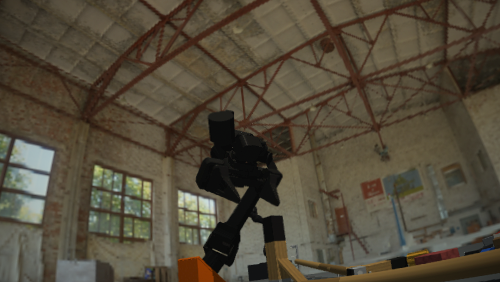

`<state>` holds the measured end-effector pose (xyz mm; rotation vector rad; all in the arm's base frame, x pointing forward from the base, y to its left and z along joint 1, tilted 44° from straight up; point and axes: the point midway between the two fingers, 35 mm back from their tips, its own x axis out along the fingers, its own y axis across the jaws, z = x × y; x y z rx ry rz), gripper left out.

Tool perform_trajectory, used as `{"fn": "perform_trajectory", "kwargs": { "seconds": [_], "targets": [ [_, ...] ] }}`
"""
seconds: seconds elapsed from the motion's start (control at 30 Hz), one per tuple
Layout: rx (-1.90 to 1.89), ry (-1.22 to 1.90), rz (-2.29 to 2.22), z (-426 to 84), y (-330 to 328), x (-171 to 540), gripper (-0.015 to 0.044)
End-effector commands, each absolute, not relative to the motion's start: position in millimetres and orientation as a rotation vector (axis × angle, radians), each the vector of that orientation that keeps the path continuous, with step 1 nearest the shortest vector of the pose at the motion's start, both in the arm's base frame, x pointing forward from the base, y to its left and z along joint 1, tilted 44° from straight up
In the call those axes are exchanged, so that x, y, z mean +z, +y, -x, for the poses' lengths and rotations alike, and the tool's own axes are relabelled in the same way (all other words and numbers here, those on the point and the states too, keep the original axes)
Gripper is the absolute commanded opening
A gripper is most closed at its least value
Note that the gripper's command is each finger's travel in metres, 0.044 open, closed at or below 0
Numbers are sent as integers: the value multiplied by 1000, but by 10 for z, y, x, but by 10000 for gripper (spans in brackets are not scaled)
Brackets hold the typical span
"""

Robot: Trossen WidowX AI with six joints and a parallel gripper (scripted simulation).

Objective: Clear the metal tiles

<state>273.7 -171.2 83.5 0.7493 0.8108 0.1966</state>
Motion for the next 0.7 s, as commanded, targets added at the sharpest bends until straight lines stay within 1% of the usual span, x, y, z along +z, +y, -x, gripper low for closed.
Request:
{"fn": "perform_trajectory", "kwargs": {
  "seconds": [0.0,0.67],
  "targets": [
    [200,810,-756,-2746,-1638,775,440],
    [200,813,-754,-2869,-1461,546,440]
  ]
}}
